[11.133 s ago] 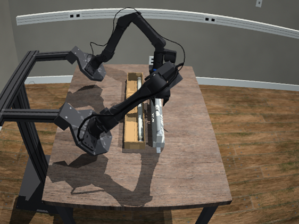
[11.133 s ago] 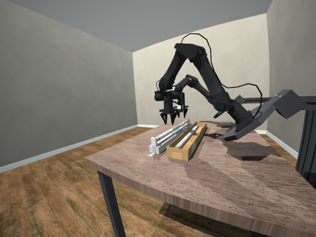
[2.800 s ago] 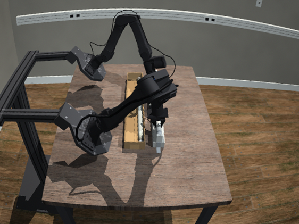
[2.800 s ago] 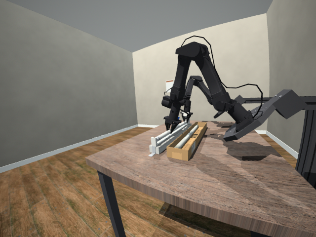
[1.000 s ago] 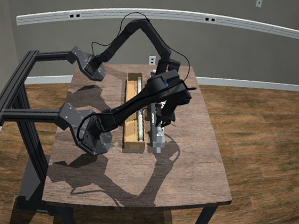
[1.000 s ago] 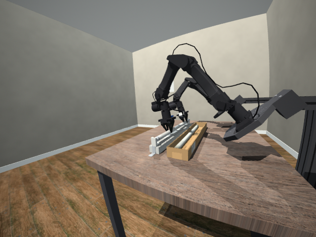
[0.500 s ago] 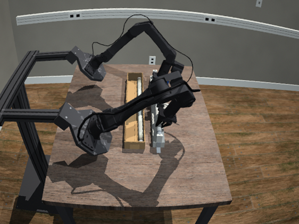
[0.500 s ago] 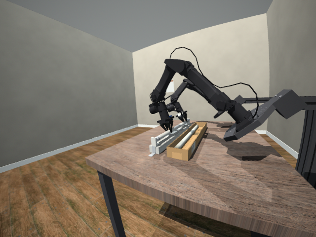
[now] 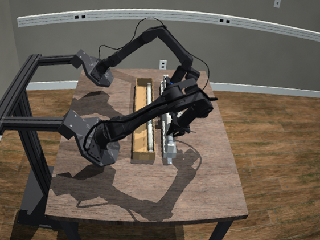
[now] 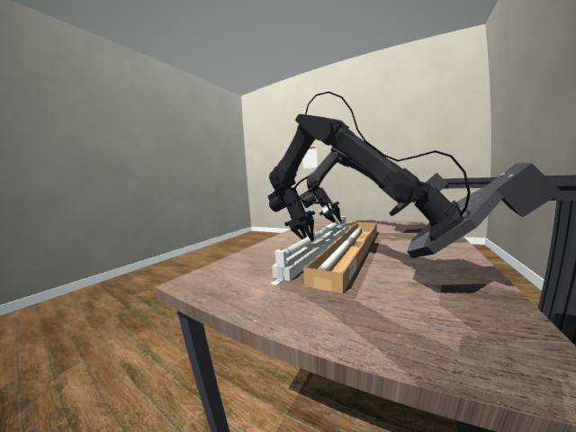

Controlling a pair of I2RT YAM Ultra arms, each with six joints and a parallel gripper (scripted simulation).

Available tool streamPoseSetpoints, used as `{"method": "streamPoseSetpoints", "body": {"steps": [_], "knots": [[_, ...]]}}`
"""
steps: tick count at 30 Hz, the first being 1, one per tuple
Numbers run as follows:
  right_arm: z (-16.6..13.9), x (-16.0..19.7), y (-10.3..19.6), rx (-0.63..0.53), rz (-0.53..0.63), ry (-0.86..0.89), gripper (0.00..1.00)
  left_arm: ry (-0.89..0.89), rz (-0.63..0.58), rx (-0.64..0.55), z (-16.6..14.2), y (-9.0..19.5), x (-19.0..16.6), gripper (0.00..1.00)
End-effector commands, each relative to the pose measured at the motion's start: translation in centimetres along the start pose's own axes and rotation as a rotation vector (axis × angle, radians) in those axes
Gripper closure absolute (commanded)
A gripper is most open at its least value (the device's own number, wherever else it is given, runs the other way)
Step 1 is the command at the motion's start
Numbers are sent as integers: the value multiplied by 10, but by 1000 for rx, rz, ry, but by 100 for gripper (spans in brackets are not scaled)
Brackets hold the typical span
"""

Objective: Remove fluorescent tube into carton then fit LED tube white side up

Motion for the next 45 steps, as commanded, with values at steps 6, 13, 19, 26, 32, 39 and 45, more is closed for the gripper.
{"method": "streamPoseSetpoints", "body": {"steps": [6,13,19,26,32,39,45], "knots": [[11,-10,14,-43,-12,-9,89,-12,44,-17,1,13,17,89],[14,-14,14,-56,-10,-13,89,-12,55,-20,1,16,21,89],[14,-18,27,-76,-52,-19,89,-10,86,-18,0,26,24,51],[14,-18,27,-76,-52,-19,89,-10,90,-18,0,27,24,51],[14,-18,27,-76,-52,-19,89,-10,90,-18,0,27,24,51],[14,-14,25,-74,-27,-13,51,-10,90,-18,0,27,24,51],[14,-14,25,-76,-28,-14,51,-10,90,-18,0,27,24,51]]}}
Point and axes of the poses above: on each arm, the point where the finger pads meet when closed, its own y axis back along the fingers, its own x axis across the jaws, z = x × y, the point moved 1 cm from there along y, back along the fingers, and after that the axes turned 14 degrees about -y, right-handed, at the moved point
